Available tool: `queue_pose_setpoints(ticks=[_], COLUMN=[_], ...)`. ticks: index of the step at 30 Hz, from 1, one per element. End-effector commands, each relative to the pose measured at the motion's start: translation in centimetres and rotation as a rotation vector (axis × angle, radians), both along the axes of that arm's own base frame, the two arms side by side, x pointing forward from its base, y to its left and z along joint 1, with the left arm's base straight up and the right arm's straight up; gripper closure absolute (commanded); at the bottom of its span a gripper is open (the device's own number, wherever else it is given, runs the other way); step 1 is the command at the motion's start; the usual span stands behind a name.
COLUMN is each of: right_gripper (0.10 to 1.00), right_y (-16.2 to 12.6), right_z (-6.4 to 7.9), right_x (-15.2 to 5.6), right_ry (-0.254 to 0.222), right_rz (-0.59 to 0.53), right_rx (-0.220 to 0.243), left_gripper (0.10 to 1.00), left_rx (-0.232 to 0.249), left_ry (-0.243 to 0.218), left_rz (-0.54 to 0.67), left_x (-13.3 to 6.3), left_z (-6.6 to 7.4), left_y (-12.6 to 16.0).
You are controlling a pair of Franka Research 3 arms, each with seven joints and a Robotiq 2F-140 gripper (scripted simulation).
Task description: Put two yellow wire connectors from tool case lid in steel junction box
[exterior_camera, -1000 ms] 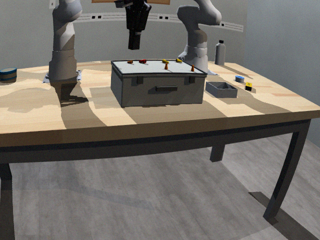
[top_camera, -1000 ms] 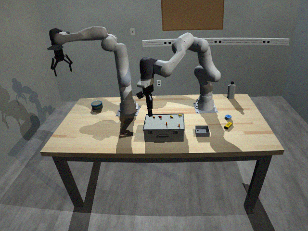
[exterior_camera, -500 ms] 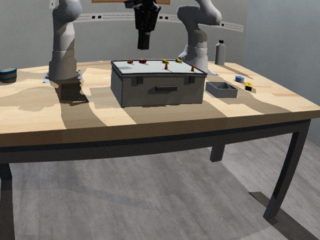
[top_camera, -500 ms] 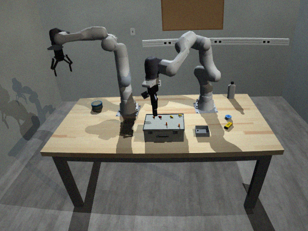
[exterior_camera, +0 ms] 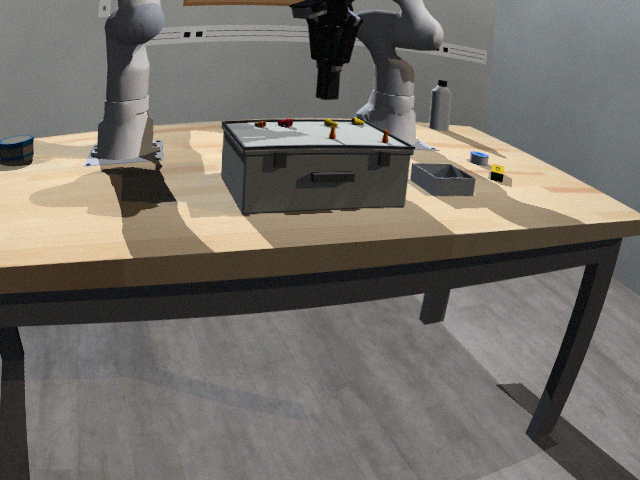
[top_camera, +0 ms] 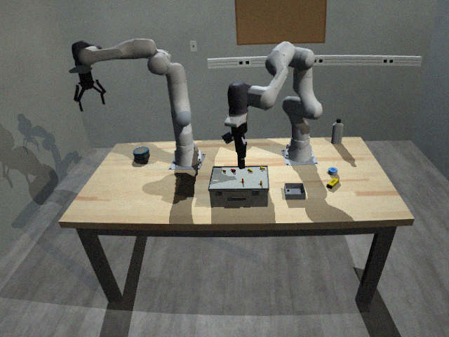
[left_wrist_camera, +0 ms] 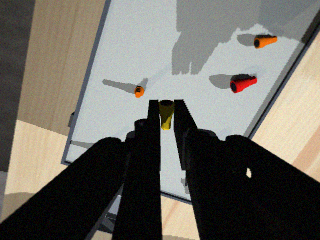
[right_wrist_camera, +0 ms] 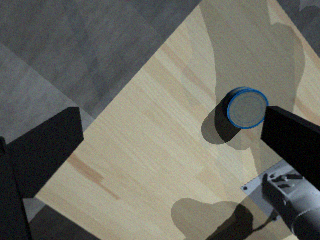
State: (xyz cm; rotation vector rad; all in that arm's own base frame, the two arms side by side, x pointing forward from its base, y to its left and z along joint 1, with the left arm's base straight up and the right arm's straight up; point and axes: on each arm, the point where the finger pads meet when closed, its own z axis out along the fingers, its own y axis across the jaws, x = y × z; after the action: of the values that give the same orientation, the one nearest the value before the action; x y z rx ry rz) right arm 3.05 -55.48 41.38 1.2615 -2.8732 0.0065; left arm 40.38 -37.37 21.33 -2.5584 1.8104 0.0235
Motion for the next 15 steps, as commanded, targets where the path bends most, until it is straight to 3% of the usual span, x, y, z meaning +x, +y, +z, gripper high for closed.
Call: queue_pose_setpoints(ticks=[1, 4, 6, 15], right_gripper=[0.098, 0.098, 0.098, 0.098], right_y=[0.0, 0.0, 0.0, 0.0], right_z=[0.0, 0.0, 0.0, 0.0], right_x=[0.0, 0.0, 0.0, 0.0], right_ry=[0.0, 0.0, 0.0, 0.0], right_rz=[0.0, 0.0, 0.0, 0.0], right_rx=[0.0, 0.0, 0.0, 0.0], left_gripper=[0.95, 0.95, 0.95, 0.95], left_rx=[-0.015, -0.015, -0.015, -0.015], left_ry=[-0.008, -0.008, -0.008, -0.008], left_rz=[-0.042, -0.042, -0.042, -0.042], left_x=[0.3, 0.2, 0.2, 0.0], left_z=[0.2, 0.2, 0.2, 0.2], left_y=[2.5, 5.1, 5.1, 13.6])
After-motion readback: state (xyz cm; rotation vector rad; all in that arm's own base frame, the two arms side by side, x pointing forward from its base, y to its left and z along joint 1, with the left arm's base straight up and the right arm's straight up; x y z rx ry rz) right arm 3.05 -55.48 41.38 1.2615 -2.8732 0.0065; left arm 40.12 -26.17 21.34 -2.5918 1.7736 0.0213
